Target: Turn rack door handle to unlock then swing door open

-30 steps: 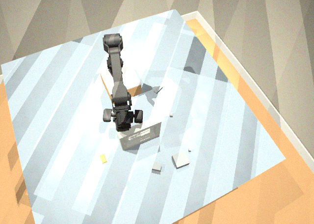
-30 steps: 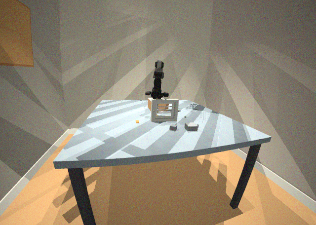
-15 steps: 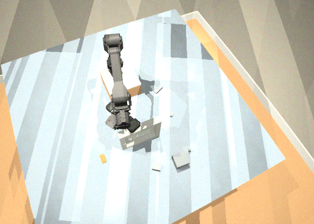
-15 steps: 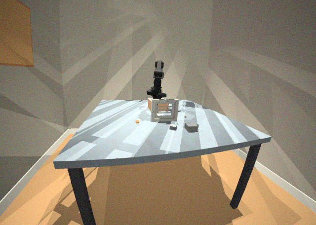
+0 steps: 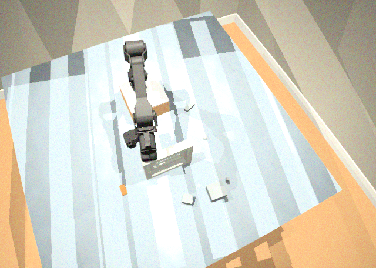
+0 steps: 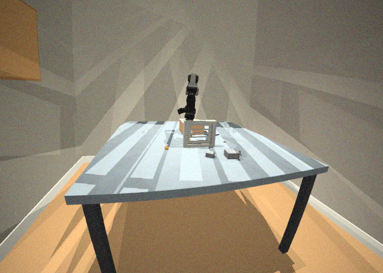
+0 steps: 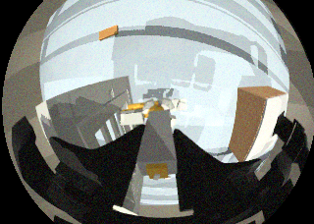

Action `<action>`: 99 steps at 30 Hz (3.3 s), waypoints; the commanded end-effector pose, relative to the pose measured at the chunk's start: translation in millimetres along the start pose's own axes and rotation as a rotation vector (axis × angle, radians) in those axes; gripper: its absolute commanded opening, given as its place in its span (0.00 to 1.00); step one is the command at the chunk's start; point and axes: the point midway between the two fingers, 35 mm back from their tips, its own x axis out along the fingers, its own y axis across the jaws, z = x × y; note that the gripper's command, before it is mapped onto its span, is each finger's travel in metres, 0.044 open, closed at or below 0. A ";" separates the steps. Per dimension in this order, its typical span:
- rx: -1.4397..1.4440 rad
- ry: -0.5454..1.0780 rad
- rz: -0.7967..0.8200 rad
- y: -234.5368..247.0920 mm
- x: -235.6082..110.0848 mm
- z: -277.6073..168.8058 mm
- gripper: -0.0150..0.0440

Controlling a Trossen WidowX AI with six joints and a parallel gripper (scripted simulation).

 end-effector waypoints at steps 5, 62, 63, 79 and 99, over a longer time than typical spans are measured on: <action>0.074 0.009 0.000 0.1 1.4 -1.5 0.28; -2.032 0.004 0.010 0.1 1.3 -1.6 0.74; -2.081 0.004 0.010 0.1 1.3 -1.6 0.74; -2.874 0.000 0.013 0.0 1.4 -1.6 0.74; -3.592 -0.005 0.015 0.0 1.5 -1.5 0.74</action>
